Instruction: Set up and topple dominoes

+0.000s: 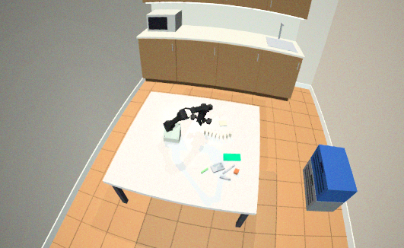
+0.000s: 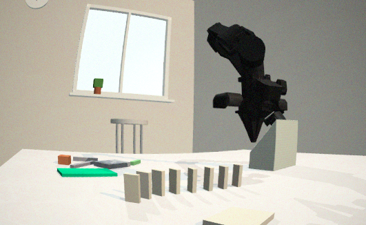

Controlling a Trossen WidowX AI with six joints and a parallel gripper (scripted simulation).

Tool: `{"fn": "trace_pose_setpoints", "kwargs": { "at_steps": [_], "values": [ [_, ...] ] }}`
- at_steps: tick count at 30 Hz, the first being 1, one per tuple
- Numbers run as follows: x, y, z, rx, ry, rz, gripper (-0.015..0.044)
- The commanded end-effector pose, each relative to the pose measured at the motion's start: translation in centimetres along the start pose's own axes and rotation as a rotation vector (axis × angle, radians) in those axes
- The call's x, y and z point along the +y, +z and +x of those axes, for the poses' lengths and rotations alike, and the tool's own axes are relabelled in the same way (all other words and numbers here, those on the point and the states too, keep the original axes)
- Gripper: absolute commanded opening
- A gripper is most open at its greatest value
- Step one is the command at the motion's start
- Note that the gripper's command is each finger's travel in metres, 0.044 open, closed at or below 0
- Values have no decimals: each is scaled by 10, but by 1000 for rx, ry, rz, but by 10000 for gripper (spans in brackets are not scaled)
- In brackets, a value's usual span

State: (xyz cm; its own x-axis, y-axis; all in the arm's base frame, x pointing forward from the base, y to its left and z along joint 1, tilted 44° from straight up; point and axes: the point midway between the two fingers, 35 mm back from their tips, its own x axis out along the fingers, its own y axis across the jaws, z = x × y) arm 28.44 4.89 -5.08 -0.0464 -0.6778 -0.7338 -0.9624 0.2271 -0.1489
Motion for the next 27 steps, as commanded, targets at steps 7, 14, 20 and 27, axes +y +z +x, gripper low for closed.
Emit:
{"fn": "trace_pose_setpoints", "kwargs": {
  "at_steps": [7, 14, 20, 27],
  "values": [
    [-1, 0, 2, -1, -5, -1, 0],
    [-1, -2, 80, 3, -7, 0, 0],
    [-2, -2, 80, 3, -7, 0, 0],
    [-13, -1, 80, 3, -7, 0, 0]
  ]
}}
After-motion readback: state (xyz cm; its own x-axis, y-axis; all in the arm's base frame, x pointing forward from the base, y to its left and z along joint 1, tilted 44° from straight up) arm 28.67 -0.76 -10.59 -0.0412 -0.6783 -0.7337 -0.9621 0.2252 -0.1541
